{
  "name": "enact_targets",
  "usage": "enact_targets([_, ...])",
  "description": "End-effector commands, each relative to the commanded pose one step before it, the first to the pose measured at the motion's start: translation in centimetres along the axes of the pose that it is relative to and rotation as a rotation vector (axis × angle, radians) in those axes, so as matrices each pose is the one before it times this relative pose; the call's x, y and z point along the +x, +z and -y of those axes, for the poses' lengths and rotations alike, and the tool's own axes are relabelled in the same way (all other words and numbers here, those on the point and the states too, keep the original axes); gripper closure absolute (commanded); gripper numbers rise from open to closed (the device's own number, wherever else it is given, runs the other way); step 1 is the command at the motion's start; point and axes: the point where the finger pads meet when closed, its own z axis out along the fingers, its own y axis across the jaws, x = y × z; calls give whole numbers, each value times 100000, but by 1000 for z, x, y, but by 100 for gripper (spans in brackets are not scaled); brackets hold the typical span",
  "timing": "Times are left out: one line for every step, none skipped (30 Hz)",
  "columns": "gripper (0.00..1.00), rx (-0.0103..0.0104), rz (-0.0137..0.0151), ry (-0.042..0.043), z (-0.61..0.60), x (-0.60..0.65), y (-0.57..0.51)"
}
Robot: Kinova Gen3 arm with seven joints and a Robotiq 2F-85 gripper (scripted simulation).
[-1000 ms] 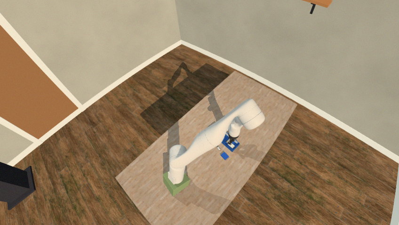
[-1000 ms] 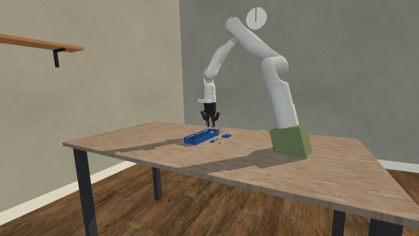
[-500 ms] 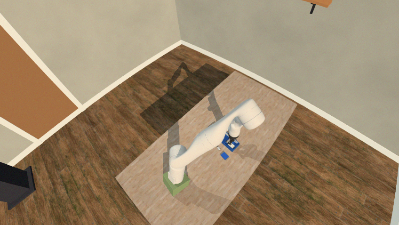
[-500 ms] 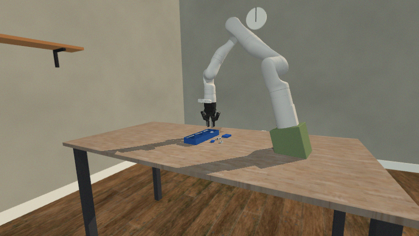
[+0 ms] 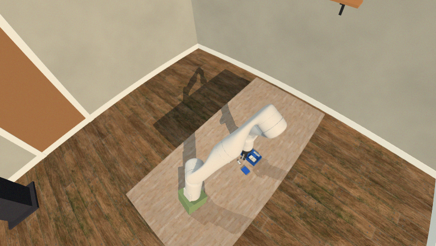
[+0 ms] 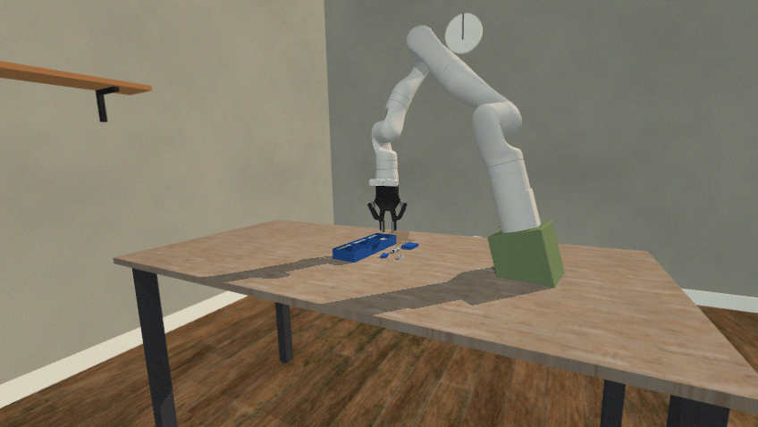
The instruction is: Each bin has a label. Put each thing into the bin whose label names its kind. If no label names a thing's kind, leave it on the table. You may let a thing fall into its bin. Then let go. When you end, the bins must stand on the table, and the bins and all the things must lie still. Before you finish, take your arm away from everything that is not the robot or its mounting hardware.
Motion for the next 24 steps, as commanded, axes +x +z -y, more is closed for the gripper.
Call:
enact_targets([69, -1331, 449, -7858, 468, 1644, -467])
enact_targets([69, 24, 74, -6481, 438, 677, -53])
enact_targets([69, -75, -95, -5096, 293, 817, -90])
enact_targets([69, -88, -159, -4395, 212, 875, -103])
enact_targets([69, 41, -63, -4108, 239, 821, -81])
enact_targets([69, 67, -40, -4172, 231, 807, -73])
enact_targets([69, 55, -47, -4254, 200, 819, -67])
enact_targets([69, 415, 323, -4413, 302, 671, -72])
enact_targets([69, 336, 294, -4497, 248, 677, -74])
enact_targets([69, -37, -44, -4548, 75, 818, -76])
enact_targets([69, -40, -47, -4535, 37, 821, -75])
enact_targets([69, -35, -46, -4497, -1, 822, -75])
enact_targets([69, -11, -53, -4462, -16, 305, -32])
enact_targets([69, -4, -145, -4465, 1, 2, 4])
enact_targets([69, -20, -119, -4220, 12, 43, 35])
enact_targets([69, -37, -44, -4102, 1, 29, 25])
enact_targets([69, 0, 0, 0, 0, 0, 0])
enact_targets([69, 0, 0, 0, 0, 0, 0])
enact_targets([69, 29, 390, -9915, 7, -6, 0])
enact_targets([69, 100, 32, -2937, 100, -39, 16])
enact_targets([69, 304, -63, -4461, 178, 55, 1])
enact_targets([69, -184, 5, -4374, -104, -27, -5])
enact_targets([69, -622, 120, -4424, -342, -122, -4])
enact_targets([69, -92, 70, -4387, -25, 10, 1])
